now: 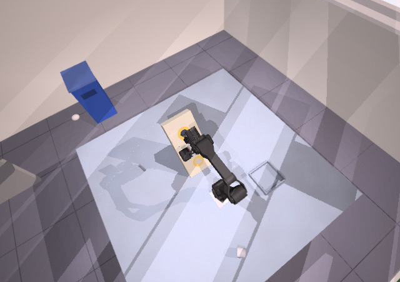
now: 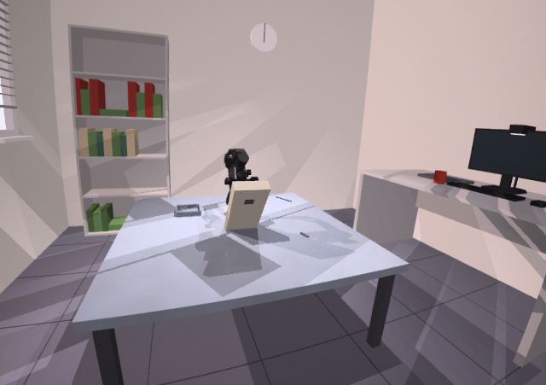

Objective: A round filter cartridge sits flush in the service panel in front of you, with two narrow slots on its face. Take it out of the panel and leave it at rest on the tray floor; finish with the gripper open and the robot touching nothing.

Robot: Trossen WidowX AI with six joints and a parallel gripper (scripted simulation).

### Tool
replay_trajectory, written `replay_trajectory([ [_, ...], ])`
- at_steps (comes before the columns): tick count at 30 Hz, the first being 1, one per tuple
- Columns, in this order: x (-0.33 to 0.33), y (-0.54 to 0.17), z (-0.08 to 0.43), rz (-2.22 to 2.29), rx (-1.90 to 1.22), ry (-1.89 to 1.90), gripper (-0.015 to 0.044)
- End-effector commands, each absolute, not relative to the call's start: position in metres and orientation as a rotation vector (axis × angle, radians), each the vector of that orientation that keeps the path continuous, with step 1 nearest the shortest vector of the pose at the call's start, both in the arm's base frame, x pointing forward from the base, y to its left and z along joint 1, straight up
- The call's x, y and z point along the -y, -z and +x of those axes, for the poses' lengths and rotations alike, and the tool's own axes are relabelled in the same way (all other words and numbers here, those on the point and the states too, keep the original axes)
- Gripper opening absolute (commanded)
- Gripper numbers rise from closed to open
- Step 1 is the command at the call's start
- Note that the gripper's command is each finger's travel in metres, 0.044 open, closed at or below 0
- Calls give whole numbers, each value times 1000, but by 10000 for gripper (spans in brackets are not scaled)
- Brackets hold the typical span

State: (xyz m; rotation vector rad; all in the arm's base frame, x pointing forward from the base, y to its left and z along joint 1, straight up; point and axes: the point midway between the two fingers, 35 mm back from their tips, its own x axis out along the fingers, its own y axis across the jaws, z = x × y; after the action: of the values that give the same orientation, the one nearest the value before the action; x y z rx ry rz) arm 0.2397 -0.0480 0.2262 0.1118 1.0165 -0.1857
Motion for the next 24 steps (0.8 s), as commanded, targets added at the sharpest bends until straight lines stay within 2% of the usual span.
replay_trajectory([
  [1,49,-219,243,106,-1021,188,305],
  [22,52,-193,257,106,-1020,188,305],
  [24,51,-197,256,111,-1017,185,291],
])
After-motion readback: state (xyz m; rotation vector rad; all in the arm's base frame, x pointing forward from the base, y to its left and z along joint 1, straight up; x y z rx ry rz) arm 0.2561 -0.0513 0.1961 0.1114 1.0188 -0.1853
